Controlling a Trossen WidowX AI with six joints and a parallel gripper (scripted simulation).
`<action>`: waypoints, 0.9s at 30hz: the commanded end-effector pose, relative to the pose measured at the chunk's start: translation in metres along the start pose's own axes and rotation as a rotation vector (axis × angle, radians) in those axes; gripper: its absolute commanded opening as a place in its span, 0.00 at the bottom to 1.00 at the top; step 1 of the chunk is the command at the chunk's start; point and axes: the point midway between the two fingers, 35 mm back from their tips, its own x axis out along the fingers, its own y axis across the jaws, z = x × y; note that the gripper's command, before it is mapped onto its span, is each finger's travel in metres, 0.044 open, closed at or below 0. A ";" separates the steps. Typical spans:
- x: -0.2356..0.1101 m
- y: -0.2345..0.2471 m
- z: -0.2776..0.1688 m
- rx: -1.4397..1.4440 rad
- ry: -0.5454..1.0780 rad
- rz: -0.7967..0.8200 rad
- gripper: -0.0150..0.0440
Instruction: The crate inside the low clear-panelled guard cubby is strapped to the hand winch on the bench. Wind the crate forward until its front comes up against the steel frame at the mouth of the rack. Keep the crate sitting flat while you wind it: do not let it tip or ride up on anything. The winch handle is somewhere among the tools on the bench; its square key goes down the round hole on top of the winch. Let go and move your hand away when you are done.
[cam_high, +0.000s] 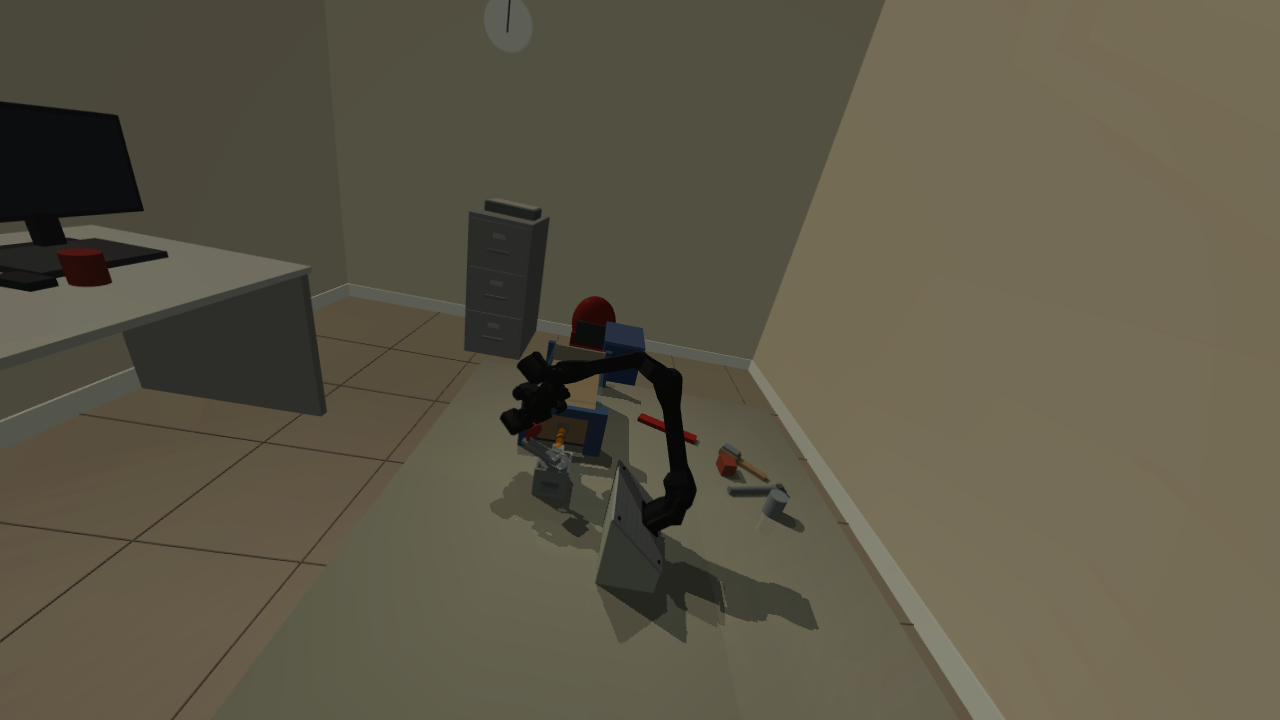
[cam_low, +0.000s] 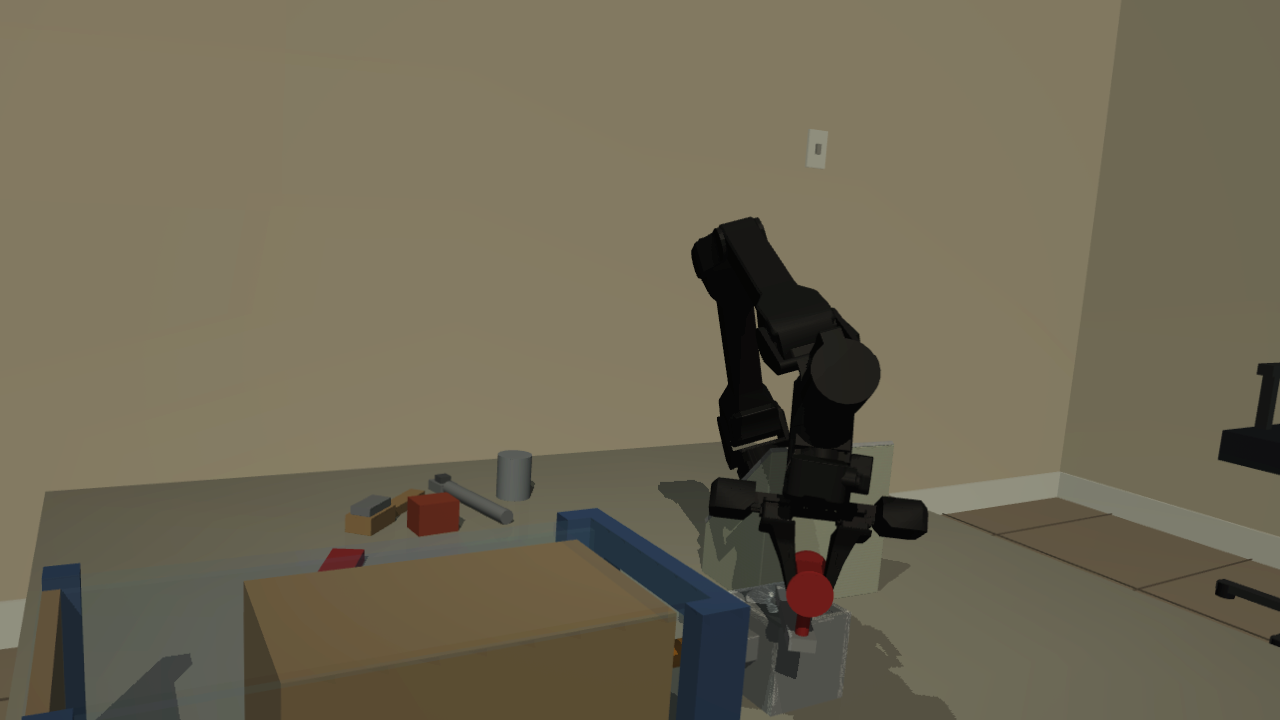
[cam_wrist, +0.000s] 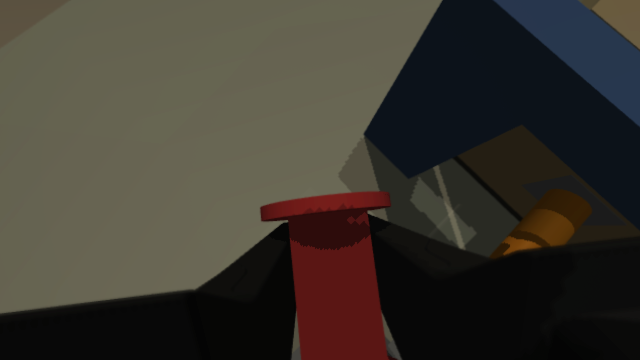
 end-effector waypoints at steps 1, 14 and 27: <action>0.000 0.018 -0.007 -0.014 0.019 0.028 0.25; -0.005 0.038 -0.014 -0.015 0.019 0.029 0.25; -0.010 0.056 -0.025 -0.015 0.019 0.031 0.25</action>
